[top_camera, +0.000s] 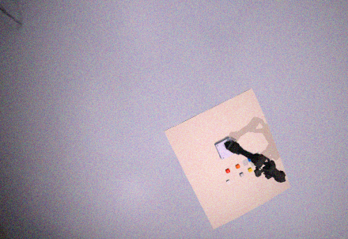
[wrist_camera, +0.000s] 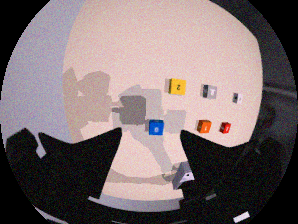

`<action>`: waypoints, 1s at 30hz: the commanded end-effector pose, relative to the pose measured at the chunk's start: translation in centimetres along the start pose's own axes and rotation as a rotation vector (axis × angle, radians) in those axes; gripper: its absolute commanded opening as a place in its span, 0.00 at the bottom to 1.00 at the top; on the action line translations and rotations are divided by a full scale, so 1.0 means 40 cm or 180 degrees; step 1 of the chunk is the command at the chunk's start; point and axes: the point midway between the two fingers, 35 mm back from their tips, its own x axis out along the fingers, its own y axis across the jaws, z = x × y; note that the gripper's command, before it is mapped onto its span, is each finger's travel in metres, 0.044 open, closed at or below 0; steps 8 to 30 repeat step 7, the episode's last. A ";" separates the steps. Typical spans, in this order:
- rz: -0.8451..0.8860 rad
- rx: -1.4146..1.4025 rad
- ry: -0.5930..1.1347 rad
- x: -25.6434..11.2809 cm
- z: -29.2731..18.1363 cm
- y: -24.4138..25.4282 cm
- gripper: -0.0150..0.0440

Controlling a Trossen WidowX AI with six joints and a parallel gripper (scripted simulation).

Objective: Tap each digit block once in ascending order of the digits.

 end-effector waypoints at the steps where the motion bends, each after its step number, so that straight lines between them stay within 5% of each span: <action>1: 0.0016 0.0017 0.0022 -0.048 -0.088 0.091 0.93; 30: 0.0016 0.0017 0.0022 -0.049 -0.089 0.092 0.93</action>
